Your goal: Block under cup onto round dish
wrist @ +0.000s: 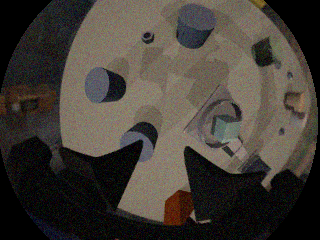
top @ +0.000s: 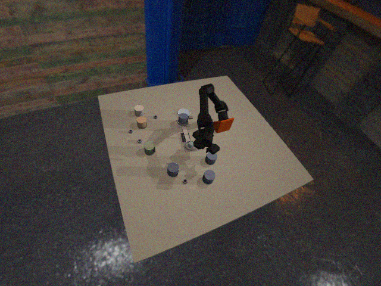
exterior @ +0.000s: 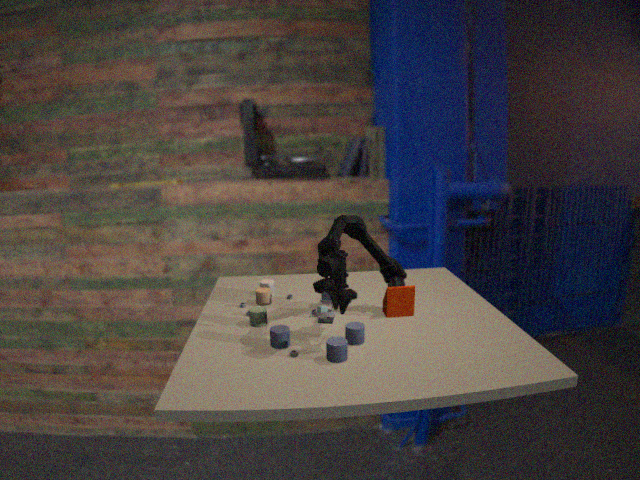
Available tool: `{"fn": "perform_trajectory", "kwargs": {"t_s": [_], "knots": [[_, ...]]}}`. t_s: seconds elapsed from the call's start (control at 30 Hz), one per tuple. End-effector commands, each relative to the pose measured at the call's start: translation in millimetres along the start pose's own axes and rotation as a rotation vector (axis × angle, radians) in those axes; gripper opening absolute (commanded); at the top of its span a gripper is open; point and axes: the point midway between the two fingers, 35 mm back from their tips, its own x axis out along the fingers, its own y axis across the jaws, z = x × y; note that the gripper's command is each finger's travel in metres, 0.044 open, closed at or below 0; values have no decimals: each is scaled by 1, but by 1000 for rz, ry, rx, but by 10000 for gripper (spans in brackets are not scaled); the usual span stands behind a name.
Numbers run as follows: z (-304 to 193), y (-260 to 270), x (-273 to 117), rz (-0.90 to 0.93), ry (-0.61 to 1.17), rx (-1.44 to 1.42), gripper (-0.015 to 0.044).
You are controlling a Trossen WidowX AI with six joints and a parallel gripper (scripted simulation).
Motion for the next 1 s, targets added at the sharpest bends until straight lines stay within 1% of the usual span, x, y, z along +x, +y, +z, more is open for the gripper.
{"fn": "perform_trajectory", "kwargs": {"t_s": [0.0, 0.97], "knots": [[7, -9, -5, -1, -7, 137, 260], [28, -68, -25, -34, -15, 1137, 260]]}}
